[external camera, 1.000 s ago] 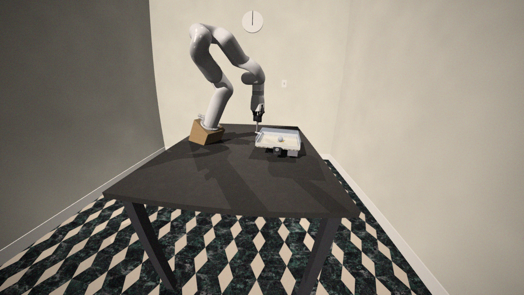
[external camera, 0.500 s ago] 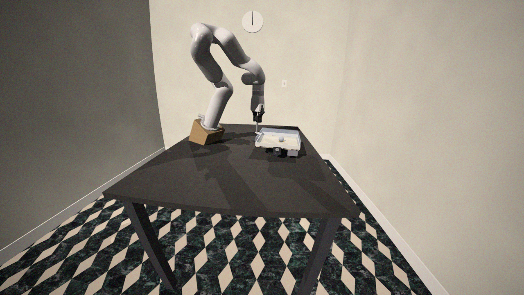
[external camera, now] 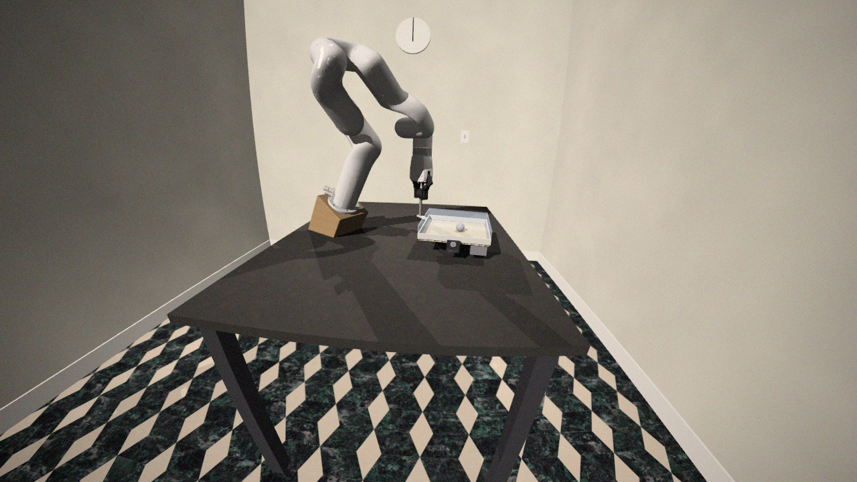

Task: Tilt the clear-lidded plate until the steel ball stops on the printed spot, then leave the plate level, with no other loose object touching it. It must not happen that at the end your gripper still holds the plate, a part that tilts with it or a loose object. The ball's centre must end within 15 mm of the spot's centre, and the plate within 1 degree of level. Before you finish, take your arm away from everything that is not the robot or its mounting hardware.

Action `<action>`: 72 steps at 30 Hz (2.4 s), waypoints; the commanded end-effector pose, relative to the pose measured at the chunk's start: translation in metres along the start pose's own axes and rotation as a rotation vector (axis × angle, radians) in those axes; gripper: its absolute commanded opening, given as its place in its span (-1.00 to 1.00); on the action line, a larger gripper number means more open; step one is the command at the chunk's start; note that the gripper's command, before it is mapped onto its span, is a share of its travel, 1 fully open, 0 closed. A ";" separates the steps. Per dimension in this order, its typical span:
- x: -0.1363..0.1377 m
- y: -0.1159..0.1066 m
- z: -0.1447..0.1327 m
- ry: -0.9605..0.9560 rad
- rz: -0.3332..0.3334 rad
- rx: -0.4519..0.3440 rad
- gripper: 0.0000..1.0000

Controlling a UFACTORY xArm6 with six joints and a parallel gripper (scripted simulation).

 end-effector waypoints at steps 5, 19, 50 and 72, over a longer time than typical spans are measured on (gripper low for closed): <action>0.000 0.001 0.001 0.001 -0.001 0.004 -1.00; -0.001 0.003 0.001 0.001 -0.001 0.004 -1.00; -0.001 0.004 0.001 0.001 -0.001 0.004 -1.00; 0.000 0.001 0.001 0.001 -0.001 0.004 -1.00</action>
Point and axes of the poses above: the point where the finger pads meet when closed, its own y axis out along the fingers, its own x axis across the jaws, z = x × y, the point moved 3 cm from there along -y, back along the fingers, and after that the axes turned 10 degrees about -y, right-handed, at the moved point
